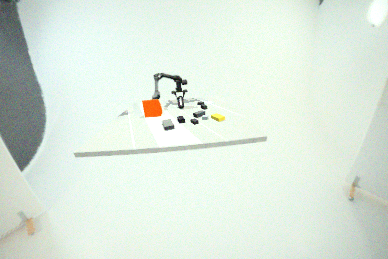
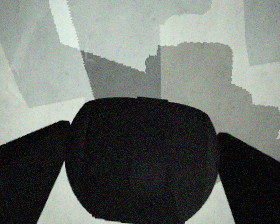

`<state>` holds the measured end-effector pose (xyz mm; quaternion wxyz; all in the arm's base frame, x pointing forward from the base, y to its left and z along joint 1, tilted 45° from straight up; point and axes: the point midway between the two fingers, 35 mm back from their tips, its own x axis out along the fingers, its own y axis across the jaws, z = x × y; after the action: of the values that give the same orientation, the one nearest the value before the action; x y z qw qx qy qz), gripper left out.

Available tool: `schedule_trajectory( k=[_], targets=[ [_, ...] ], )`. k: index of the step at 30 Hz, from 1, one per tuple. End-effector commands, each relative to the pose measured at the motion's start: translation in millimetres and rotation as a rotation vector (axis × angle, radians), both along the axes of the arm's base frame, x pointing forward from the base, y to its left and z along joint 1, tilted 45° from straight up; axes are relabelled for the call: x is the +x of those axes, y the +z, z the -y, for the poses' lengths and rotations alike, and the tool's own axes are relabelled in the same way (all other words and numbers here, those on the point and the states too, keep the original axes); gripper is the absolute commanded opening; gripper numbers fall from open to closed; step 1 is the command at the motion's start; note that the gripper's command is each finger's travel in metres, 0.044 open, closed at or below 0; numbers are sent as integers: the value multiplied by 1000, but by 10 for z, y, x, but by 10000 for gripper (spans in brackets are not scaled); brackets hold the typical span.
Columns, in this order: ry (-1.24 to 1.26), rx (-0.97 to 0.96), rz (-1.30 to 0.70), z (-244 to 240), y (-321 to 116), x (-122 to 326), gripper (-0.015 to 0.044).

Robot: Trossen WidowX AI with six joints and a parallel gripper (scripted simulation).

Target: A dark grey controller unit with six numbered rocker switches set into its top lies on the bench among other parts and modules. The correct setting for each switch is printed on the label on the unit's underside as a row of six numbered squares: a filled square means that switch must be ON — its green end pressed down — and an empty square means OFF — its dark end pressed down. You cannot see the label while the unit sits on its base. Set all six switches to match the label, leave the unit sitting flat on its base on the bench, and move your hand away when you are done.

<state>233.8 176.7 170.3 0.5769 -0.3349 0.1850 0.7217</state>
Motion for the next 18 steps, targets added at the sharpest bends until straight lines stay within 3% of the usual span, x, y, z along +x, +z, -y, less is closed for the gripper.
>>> schedule_trajectory(
  k=[1, 18],
  targets=[
    [-1, -14, -15, -25, -47, -26, 338],
    [-1, -13, -15, -155, -36, -63, 338]
  ],
)
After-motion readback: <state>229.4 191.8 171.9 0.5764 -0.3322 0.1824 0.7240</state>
